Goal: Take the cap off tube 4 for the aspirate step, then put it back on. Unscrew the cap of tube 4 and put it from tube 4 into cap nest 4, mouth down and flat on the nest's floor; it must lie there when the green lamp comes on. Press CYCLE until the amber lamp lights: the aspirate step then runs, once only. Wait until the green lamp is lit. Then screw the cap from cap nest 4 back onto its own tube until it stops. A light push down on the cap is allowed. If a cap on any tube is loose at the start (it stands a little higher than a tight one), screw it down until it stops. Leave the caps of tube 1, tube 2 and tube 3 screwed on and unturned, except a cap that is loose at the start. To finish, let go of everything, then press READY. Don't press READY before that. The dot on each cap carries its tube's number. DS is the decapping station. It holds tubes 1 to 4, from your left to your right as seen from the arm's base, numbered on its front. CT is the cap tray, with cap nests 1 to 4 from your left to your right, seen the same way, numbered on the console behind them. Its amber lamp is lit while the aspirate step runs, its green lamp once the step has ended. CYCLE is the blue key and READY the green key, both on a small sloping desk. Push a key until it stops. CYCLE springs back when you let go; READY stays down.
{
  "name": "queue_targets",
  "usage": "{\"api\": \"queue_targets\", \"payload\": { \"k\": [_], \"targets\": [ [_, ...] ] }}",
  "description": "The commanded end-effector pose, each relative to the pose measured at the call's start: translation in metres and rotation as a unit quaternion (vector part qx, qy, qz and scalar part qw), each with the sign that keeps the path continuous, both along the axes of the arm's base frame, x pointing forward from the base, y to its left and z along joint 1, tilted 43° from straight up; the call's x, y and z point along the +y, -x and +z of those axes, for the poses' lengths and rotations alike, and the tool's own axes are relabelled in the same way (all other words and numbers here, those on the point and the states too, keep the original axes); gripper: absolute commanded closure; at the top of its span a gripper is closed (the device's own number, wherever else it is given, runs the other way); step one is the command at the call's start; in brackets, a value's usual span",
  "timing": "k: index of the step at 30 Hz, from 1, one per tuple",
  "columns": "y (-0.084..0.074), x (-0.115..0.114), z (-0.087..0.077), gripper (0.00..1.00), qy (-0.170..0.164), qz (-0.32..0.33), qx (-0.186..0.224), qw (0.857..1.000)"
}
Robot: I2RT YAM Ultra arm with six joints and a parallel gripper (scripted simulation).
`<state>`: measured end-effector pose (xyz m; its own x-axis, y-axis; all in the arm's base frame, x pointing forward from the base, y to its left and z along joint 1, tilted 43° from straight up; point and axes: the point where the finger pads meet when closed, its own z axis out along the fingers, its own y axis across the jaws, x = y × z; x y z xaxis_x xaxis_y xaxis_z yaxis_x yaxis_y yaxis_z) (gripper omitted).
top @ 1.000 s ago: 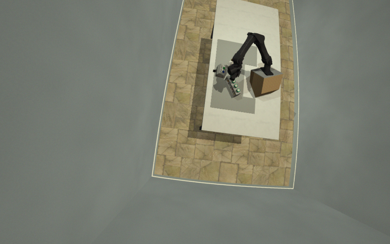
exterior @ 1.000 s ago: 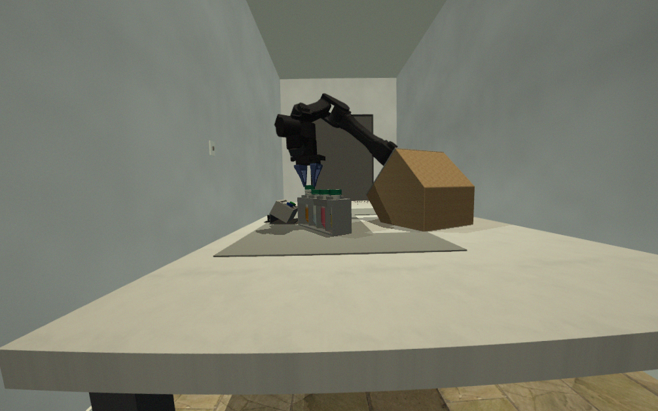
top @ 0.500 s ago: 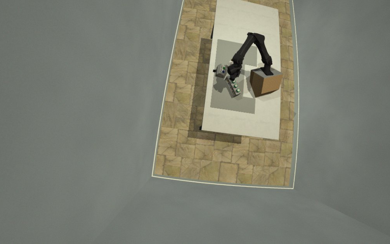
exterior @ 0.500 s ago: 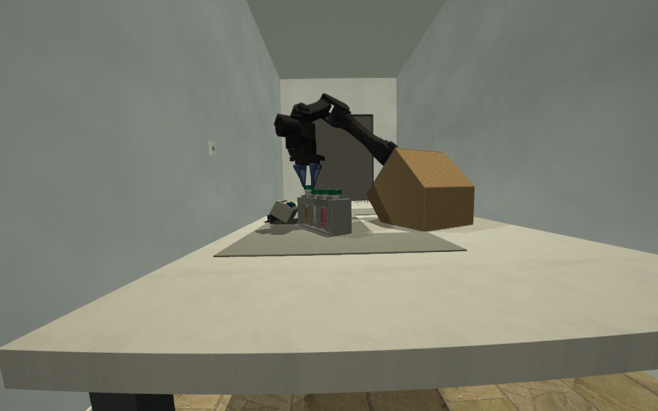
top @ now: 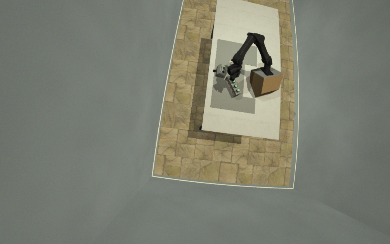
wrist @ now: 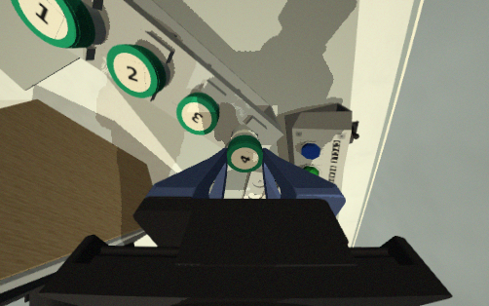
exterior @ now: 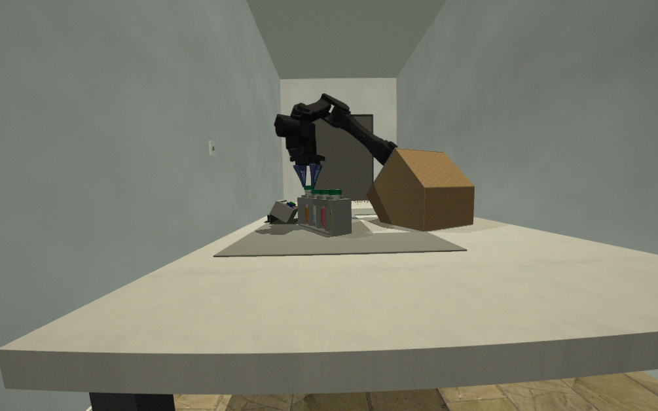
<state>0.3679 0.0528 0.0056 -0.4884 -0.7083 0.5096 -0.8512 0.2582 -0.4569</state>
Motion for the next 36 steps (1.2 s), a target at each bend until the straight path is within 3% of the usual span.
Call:
{"api": "queue_targets", "payload": {
  "k": [1,36],
  "targets": [
    [-0.0074,0.0168,0.0062,1.0,-0.01,0.013,-0.018,1.0],
    [-0.0086,0.0166,0.0036,1.0,-0.007,0.015,-0.011,1.0]
  ]
}}
